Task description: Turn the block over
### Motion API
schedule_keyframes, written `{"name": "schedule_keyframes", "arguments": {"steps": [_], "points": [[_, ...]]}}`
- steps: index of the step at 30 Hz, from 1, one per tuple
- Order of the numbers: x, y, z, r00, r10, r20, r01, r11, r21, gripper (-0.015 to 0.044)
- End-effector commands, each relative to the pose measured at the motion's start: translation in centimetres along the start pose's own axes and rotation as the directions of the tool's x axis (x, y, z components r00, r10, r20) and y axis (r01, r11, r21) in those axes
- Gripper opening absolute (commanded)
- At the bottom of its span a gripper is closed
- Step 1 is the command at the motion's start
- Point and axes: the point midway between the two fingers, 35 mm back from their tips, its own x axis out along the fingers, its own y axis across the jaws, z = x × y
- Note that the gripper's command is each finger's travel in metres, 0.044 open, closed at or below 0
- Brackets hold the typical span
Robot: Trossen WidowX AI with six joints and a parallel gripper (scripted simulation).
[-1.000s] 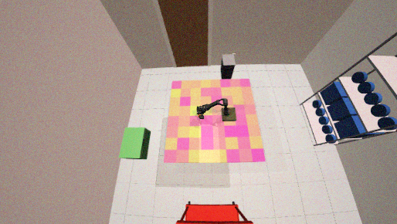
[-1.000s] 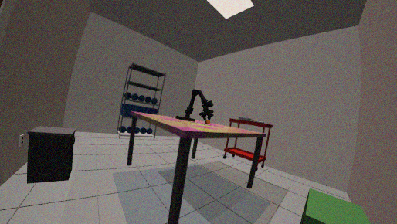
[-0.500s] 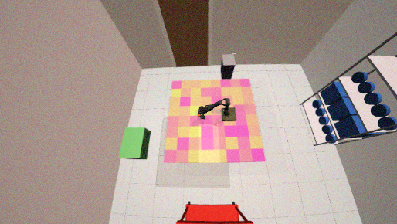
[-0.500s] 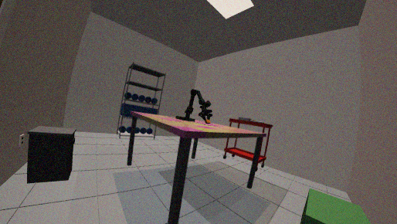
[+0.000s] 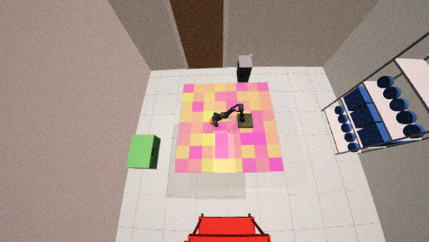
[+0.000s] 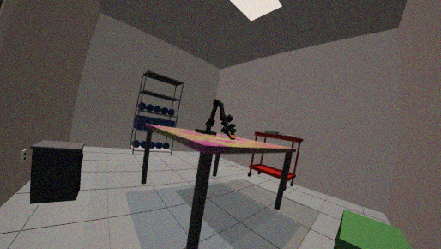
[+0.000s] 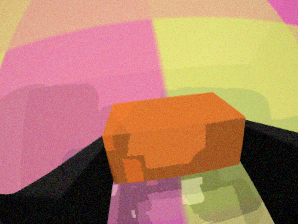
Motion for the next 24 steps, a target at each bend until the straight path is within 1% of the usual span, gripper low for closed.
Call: {"name": "schedule_keyframes", "arguments": {"steps": [1,12,24], "points": [[0.7,0.0,-0.7,0.999,-0.004,0.046,0.004,1.000,0.003,0.0000],[1.3,0.0,-1.6,0.981,-0.004,0.195,0.004,1.000,0.003,0.0000],[0.1,0.0,-2.4,0.936,-0.004,0.351,0.003,1.000,0.004,0.0000]]}}
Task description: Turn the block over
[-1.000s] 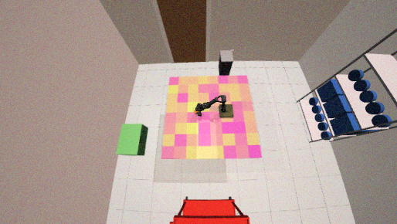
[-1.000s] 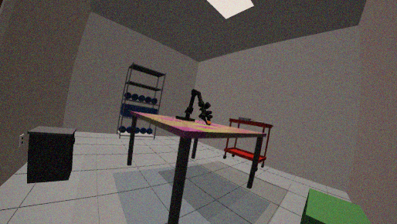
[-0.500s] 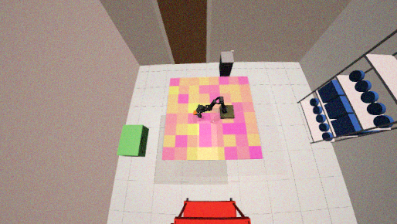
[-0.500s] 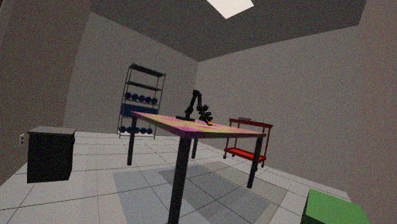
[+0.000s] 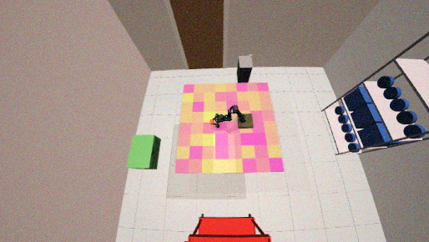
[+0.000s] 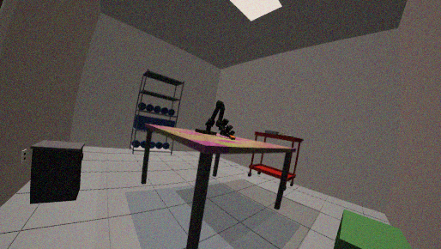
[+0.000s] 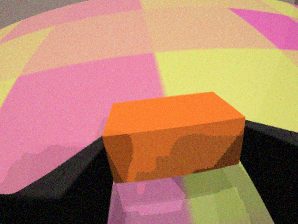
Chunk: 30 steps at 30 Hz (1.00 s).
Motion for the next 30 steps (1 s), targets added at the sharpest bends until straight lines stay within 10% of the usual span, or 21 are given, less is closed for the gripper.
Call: {"name": "schedule_keyframes", "arguments": {"steps": [1,23,30], "points": [[-0.83,-0.03,-0.61,0.999,-0.003,0.038,0.003,1.000,0.004,0.0000],[-1.50,-0.03,-0.26,0.996,-0.003,0.086,0.003,1.000,0.004,0.0000],[-1.50,-0.03,-0.26,0.996,-0.003,0.086,0.003,1.000,0.004,0.0184]]}}
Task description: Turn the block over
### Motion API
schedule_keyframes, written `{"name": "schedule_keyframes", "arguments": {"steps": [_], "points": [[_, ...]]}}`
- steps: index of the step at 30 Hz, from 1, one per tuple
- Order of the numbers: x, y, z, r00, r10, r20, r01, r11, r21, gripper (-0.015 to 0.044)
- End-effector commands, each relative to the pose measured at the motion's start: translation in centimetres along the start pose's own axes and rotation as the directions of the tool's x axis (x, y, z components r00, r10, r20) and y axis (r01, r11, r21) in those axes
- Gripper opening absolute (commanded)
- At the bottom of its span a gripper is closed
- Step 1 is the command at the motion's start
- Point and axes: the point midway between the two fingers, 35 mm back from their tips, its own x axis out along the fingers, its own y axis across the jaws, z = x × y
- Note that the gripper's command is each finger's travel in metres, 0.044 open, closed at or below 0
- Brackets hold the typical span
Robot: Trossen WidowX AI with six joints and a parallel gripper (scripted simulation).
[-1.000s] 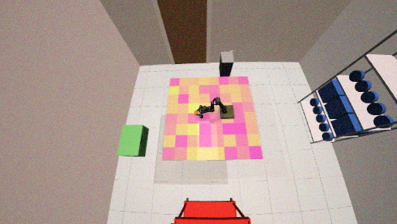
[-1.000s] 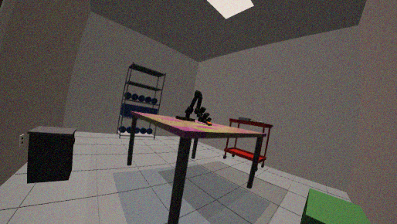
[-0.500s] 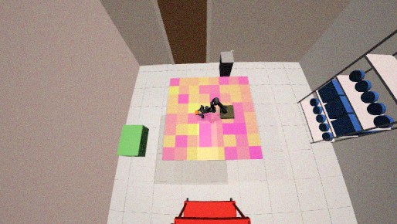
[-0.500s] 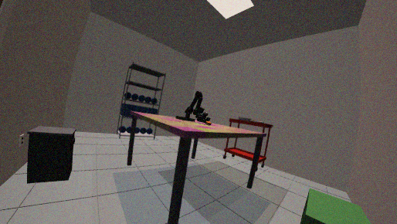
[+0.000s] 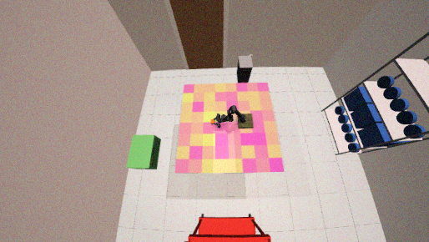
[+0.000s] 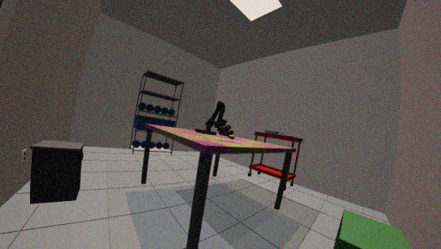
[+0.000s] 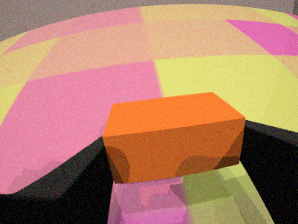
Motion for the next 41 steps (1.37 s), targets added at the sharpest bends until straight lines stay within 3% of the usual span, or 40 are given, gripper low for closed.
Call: {"name": "schedule_keyframes", "arguments": {"steps": [1,10,41], "points": [[-0.01,-0.04,0.09,1.000,-0.003,0.005,0.003,1.000,0.003,0.0210],[-0.01,-0.04,0.09,1.000,-0.003,0.005,0.003,1.000,0.003,0.0440],[-0.01,-0.04,0.09,1.000,-0.003,0.005,0.003,1.000,0.003,0.0440]]}}
